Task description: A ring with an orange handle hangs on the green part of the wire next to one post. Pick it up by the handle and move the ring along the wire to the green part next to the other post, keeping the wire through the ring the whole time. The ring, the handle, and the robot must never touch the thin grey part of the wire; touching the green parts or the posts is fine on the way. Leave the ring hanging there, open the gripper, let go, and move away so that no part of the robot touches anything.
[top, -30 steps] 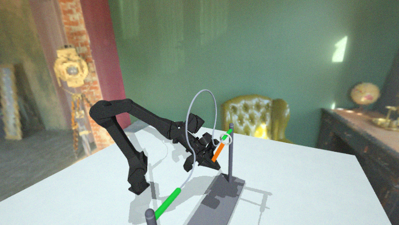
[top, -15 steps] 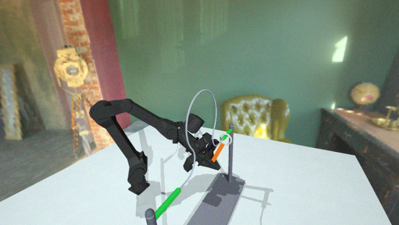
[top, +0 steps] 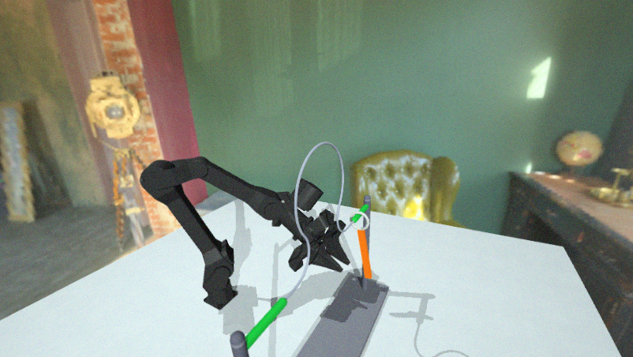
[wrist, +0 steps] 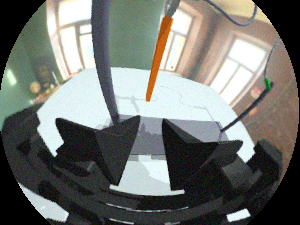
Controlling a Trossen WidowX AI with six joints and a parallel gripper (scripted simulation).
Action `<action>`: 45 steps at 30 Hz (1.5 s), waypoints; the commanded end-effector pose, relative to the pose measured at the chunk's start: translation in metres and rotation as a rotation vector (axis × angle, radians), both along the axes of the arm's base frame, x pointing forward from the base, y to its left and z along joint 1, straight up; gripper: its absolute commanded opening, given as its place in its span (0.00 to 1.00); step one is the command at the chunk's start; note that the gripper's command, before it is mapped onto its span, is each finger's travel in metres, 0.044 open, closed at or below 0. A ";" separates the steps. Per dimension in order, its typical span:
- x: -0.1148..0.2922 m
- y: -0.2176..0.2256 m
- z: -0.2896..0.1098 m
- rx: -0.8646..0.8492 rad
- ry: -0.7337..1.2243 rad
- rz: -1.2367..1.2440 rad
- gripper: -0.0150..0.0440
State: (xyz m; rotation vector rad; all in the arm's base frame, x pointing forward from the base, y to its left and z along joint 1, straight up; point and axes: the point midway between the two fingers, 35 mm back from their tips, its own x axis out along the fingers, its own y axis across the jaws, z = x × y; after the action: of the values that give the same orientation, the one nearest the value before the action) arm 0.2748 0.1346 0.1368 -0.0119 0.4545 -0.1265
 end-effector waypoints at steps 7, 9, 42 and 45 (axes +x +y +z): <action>-0.031 0.005 0.016 0.007 -0.002 -0.002 0.53; -0.037 0.005 0.019 0.007 -0.004 -0.001 0.53; -0.078 0.009 0.040 0.003 -0.010 0.006 0.97; -0.078 0.009 0.040 0.003 -0.010 0.006 1.00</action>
State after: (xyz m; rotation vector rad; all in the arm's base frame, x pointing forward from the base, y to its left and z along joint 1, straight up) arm 0.1996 0.1438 0.1731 -0.0149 0.4516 -0.1198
